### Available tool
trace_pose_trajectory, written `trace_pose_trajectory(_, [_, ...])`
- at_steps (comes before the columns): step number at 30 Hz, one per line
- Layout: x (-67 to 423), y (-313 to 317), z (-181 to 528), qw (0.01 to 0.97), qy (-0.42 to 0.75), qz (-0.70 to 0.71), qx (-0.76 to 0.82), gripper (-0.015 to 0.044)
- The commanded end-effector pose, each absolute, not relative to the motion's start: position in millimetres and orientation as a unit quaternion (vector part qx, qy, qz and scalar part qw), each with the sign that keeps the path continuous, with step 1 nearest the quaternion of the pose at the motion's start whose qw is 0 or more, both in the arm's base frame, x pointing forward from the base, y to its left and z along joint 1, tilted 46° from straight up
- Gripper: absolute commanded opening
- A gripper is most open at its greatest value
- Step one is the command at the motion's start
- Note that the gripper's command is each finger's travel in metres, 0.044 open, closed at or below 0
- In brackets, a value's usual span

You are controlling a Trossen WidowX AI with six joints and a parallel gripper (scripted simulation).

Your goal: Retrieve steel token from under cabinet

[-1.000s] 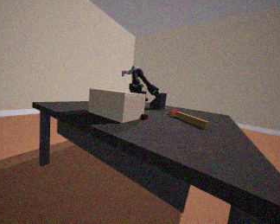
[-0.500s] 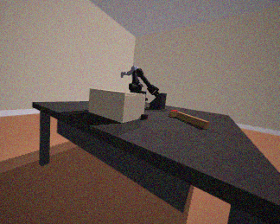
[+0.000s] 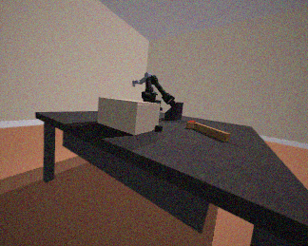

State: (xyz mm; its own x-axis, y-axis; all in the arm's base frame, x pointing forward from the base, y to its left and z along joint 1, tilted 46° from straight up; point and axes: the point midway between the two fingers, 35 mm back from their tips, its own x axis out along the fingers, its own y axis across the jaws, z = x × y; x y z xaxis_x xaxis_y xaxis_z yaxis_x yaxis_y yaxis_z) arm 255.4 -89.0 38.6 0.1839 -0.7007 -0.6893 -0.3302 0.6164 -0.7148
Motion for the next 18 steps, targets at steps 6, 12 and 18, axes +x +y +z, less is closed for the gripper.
trace_pose_trajectory(6, [255.5, -89.2, 38.4, 0.649, 0.622, -0.144, -0.415, 0.0270])
trace_pose_trajectory(12, [255.6, -89.4, 38.3, 0.649, 0.622, -0.144, -0.415, 0.0270])
trace_pose_trajectory(18, [252.7, -93.0, 36.4, 0.648, 0.622, -0.143, -0.416, 0.0270])
